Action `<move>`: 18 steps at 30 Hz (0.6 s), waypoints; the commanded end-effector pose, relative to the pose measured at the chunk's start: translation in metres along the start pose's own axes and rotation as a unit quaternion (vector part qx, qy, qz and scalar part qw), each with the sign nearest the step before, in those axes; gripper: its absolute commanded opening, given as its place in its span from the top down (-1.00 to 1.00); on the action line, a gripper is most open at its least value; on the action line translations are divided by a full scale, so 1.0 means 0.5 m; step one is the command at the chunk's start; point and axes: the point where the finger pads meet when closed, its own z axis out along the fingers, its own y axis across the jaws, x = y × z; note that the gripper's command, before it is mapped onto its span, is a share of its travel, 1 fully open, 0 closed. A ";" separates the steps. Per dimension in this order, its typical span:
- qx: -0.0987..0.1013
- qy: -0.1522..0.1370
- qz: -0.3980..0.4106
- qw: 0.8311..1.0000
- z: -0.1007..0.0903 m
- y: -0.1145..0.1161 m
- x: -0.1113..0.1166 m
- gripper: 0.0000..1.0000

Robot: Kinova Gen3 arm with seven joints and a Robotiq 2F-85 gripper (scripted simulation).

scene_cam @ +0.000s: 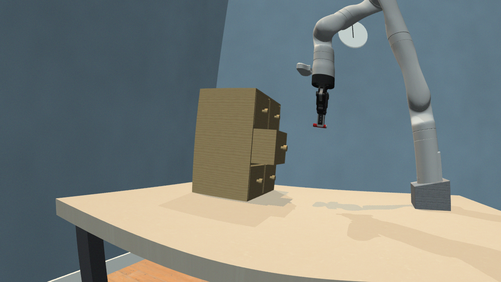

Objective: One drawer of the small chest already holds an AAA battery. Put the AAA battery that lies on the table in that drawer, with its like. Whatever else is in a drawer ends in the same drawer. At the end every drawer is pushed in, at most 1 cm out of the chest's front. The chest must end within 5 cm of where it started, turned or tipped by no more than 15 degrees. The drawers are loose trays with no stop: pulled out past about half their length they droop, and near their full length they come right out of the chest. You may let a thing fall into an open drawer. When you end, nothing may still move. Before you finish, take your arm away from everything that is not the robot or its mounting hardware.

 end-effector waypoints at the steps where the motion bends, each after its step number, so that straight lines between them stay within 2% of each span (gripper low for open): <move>1: -0.001 0.018 0.004 1.000 0.000 0.006 -0.006 0.90; 9: -0.002 0.072 0.004 0.997 0.002 0.006 -0.009 0.90; 11: -0.002 0.072 0.004 0.997 0.002 0.006 -0.009 0.90; 18: 0.001 0.128 0.003 0.992 0.006 0.001 -0.013 0.90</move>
